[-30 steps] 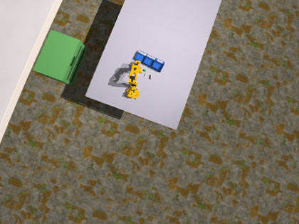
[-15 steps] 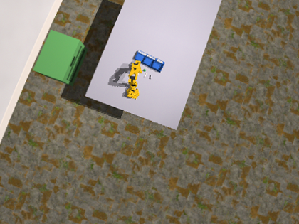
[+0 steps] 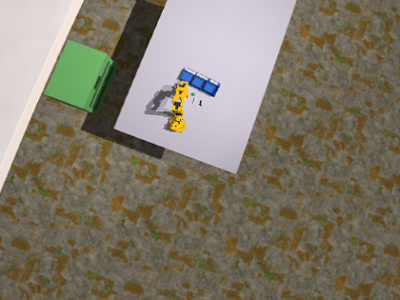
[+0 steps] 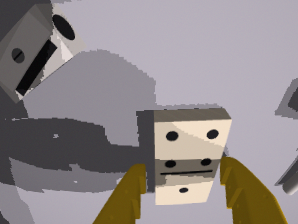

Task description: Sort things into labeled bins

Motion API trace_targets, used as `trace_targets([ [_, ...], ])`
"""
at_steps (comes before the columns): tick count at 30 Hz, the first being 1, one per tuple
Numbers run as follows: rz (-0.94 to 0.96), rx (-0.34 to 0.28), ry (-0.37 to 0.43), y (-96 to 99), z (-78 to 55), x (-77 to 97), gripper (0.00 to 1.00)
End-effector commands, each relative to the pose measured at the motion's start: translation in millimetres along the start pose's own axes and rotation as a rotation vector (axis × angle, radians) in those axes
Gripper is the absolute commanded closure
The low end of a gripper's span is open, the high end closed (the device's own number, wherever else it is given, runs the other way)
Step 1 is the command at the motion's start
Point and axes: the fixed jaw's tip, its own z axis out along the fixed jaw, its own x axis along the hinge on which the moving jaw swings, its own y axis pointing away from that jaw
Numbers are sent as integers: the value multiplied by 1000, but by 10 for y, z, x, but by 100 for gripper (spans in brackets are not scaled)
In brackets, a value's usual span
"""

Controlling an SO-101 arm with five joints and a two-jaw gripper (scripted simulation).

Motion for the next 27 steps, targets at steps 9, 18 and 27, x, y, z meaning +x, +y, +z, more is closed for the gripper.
trace_targets([
  [9,-18,-2,-18,23,-14,-22,94],
  [18,-18,-2,-18,23,-14,-22,99],
  [27,-18,-2,-18,23,-14,-22,100],
])
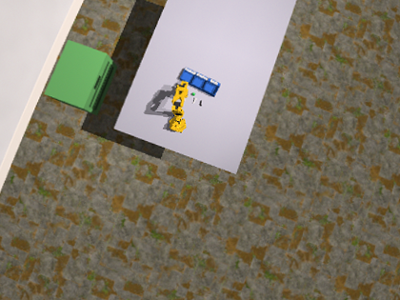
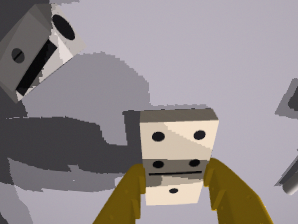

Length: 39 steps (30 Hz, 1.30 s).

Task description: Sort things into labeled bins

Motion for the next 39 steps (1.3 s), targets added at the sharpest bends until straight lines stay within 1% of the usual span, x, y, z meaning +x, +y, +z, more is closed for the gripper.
trace_targets([
  [1,-18,-2,-18,23,-14,-22,100],
  [23,-18,-2,-18,22,-30,-25,100],
  [27,-18,-2,-18,17,-86,-32,100],
  [33,-18,-2,-18,3,-238,-40,100],
  [35,-18,-2,-18,3,-238,-40,100],
  [39,-18,-2,-18,-7,-348,-35,100],
])
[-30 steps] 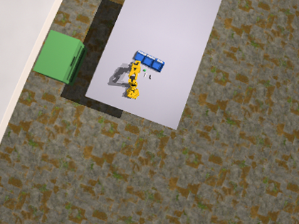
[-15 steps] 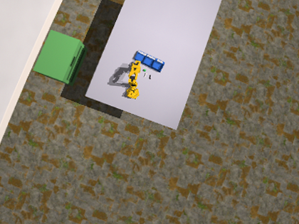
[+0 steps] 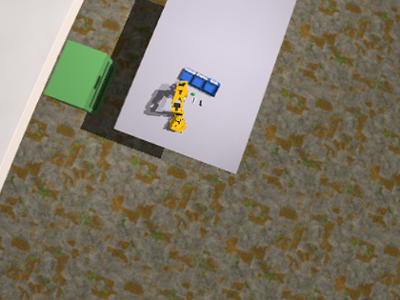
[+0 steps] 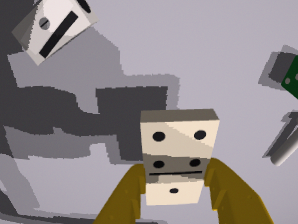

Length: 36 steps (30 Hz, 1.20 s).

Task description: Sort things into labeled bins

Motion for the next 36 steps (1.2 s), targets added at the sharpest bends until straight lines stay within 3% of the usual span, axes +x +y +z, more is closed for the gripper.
trace_targets([
  [1,-4,-3,-59,-8,-196,-77,100],
  [7,-4,-3,-59,-16,-284,-62,100],
  [19,5,-3,-63,-38,-304,-75,100],
  [36,117,2,-113,-352,-440,-248,100],
])
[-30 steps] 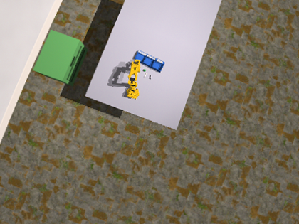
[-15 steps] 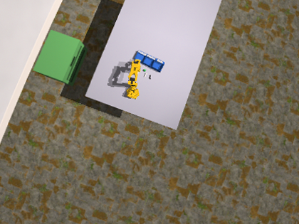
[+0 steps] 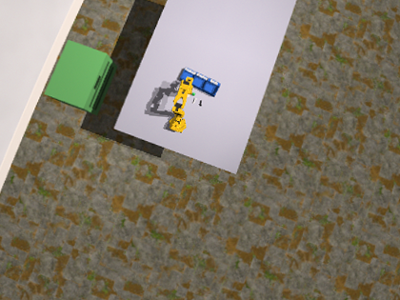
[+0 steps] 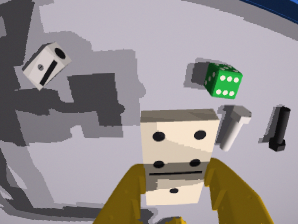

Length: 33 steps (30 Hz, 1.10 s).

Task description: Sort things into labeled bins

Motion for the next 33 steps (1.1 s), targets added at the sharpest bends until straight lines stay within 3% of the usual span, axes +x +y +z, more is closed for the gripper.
trace_targets([
  [1,32,3,-57,-95,-109,-112,100],
  [18,62,6,-71,-178,-144,-165,100],
  [33,163,19,-115,-447,-259,-353,100],
])
